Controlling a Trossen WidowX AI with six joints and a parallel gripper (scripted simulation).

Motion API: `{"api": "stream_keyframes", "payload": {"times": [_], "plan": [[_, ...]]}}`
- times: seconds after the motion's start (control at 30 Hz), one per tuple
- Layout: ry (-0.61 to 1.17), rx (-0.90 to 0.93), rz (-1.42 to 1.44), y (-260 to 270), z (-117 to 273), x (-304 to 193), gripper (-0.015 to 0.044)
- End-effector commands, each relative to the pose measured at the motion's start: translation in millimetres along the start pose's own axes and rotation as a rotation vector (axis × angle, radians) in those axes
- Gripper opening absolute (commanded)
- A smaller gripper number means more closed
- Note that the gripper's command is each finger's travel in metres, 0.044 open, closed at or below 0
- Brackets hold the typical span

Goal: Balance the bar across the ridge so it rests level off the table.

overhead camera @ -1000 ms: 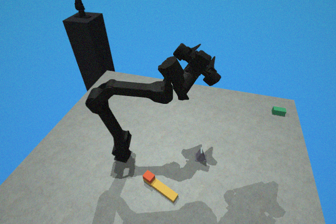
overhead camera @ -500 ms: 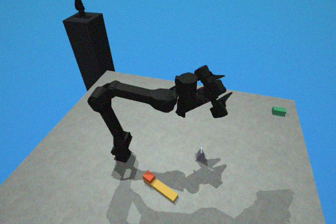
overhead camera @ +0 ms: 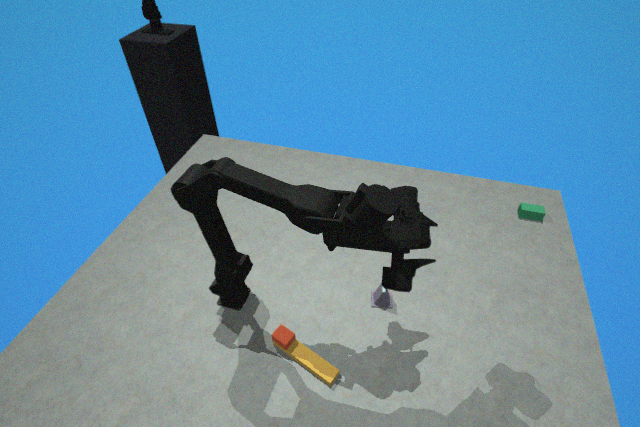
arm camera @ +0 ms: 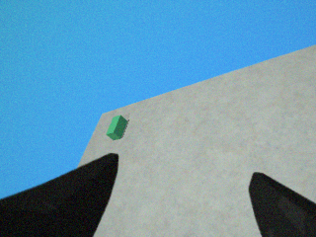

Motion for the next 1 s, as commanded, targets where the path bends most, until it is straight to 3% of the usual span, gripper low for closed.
{"api": "stream_keyframes", "payload": {"times": [0.0,0.47,0.97], "plan": [[0.032,-0.151,-0.010,-24.9,3.3,-2.0,0.0315],[0.243,-0.605,-0.037,-93.9,35.8,-17.7,0.0315],[0.650,-0.949,-0.079,-138.2,90.7,-44.4,0.0315]]}}
Point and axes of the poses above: the point midway between the two fingers, 35 mm back from their tips, its own z axis back along the fingers, its own y axis across the jaws, x = y × z, the point moved 10 cm from there along z, back along the fingers, and after that the axes turned 9 degrees about -z, right-handed, at the moved point
